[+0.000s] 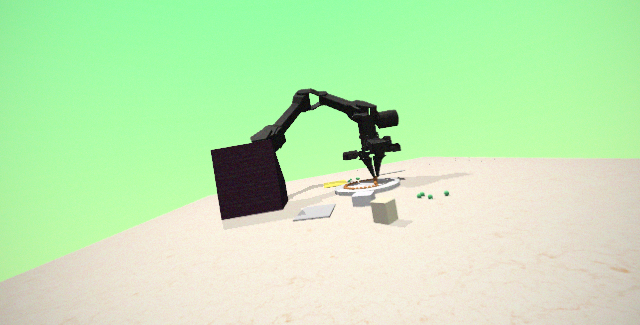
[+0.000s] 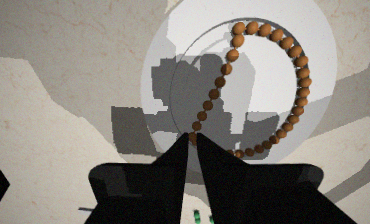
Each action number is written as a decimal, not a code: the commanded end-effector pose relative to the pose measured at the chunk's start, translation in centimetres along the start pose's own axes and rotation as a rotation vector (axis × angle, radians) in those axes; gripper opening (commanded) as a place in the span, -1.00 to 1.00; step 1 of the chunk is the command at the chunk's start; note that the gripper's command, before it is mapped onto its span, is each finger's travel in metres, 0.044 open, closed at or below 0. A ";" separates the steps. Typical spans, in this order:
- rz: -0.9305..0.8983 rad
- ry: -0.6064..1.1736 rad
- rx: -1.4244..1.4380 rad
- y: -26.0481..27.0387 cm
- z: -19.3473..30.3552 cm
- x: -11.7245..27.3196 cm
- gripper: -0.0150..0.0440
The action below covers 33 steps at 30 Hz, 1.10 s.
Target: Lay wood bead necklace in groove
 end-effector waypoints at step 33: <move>-0.002 0.004 0.005 0.3 0.3 0.1 1.00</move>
Point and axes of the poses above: the point midway between the two fingers, 35 mm back from their tips, its own x axis back along the fingers, its own y axis across the jaws, z = x × y, the point moved 3 cm from there along x, back along the fingers, and after that the axes turned 7 degrees about -x, right-handed, at the moved point
